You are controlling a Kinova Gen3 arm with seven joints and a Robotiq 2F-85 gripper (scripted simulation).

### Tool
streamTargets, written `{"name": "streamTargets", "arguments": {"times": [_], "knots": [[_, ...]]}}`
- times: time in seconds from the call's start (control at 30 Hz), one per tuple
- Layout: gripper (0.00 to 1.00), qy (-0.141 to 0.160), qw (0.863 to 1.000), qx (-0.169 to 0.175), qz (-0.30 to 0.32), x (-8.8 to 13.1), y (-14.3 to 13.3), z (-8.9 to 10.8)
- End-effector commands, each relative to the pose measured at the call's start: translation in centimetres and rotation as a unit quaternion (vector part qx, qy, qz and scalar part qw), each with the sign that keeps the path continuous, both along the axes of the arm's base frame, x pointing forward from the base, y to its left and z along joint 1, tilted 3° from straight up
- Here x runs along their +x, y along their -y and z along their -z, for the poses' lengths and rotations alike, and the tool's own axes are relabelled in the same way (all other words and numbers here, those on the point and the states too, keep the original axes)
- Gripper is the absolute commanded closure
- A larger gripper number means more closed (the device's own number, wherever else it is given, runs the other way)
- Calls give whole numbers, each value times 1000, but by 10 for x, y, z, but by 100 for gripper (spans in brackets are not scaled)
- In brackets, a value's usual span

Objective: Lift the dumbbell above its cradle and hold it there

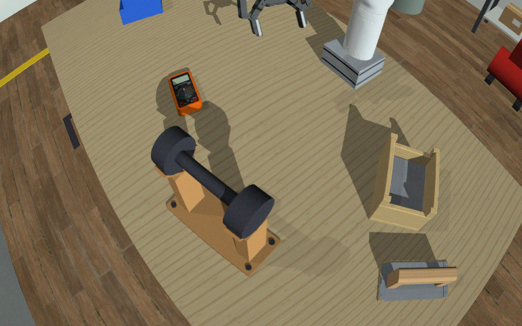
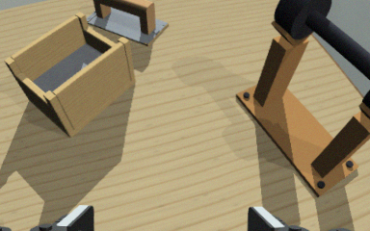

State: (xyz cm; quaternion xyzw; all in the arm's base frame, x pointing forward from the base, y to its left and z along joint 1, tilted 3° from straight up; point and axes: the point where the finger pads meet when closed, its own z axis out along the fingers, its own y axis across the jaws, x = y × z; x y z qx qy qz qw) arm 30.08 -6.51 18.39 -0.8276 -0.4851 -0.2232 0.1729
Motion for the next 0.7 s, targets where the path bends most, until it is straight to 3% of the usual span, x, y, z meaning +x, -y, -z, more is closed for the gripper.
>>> {"name": "streamTargets", "arguments": {"times": [0.0, 0.43, 0.53, 0.6, 0.67], "knots": [[0, -3, 999, -18, -31, 19, -10, -1], [0, -17, 991, -89, -98, 101, -35, -8], [0, -17, 991, -89, -98, 101, -35, -8], [0, -20, 987, -111, -117, 125, -44, -10], [0, -22, 985, -120, -126, 136, -46, -10]]}}
